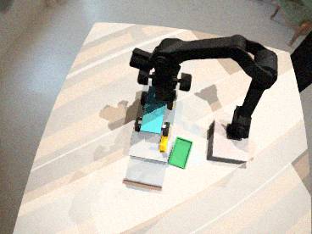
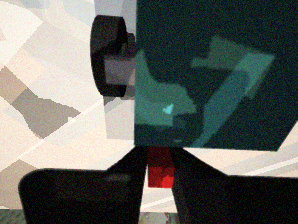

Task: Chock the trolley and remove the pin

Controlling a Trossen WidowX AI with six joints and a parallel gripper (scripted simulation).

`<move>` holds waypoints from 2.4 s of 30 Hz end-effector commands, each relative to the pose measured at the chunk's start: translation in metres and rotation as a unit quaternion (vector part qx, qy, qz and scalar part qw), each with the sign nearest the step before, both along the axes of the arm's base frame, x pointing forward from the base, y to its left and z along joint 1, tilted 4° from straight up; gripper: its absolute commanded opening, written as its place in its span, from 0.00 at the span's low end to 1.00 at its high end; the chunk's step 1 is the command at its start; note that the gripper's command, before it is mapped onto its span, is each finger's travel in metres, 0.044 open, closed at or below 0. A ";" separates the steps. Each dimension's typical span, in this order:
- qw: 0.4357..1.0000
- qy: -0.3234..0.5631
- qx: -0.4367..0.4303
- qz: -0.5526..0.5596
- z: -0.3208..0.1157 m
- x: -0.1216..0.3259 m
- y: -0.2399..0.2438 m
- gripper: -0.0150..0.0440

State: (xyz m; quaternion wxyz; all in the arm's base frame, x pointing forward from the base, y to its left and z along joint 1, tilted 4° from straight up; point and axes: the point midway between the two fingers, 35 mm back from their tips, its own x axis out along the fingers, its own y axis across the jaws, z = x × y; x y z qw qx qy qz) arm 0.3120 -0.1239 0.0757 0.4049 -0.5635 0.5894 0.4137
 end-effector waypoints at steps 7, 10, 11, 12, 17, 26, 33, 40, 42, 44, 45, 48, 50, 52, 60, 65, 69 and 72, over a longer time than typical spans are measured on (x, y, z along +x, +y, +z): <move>1.000 0.000 -0.001 0.001 0.003 0.001 0.000 0.25; 1.000 0.001 -0.001 0.001 0.006 0.000 0.001 0.25; 1.000 0.001 -0.001 0.001 0.007 0.000 0.001 0.25; 1.000 0.001 -0.001 0.001 0.008 0.000 0.001 0.25; 1.000 0.001 -0.001 0.001 0.011 -0.001 0.002 0.25; 1.000 0.001 -0.001 0.001 0.017 -0.001 0.004 0.25; 1.000 0.001 -0.001 0.001 0.022 -0.001 0.006 0.25; 1.000 0.001 -0.001 0.001 0.027 -0.001 0.007 0.25; 1.000 0.001 -0.001 0.001 0.028 -0.001 0.008 0.25; 1.000 0.001 -0.001 0.001 0.029 -0.001 0.008 0.25; 1.000 0.001 -0.001 0.001 0.030 -0.001 0.008 0.25; 1.000 0.001 -0.001 0.001 0.032 -0.001 0.008 0.25; 1.000 0.001 -0.001 0.001 0.033 0.000 0.009 0.25; 1.000 0.001 -0.001 0.001 0.034 0.000 0.009 0.25; 1.000 0.001 -0.001 0.001 0.039 0.000 0.008 0.25; 1.000 0.001 -0.001 0.001 0.042 0.001 0.008 0.25; 1.000 0.001 -0.001 0.001 0.044 0.001 0.007 0.25; 1.000 0.001 -0.001 0.001 0.044 0.001 0.002 0.25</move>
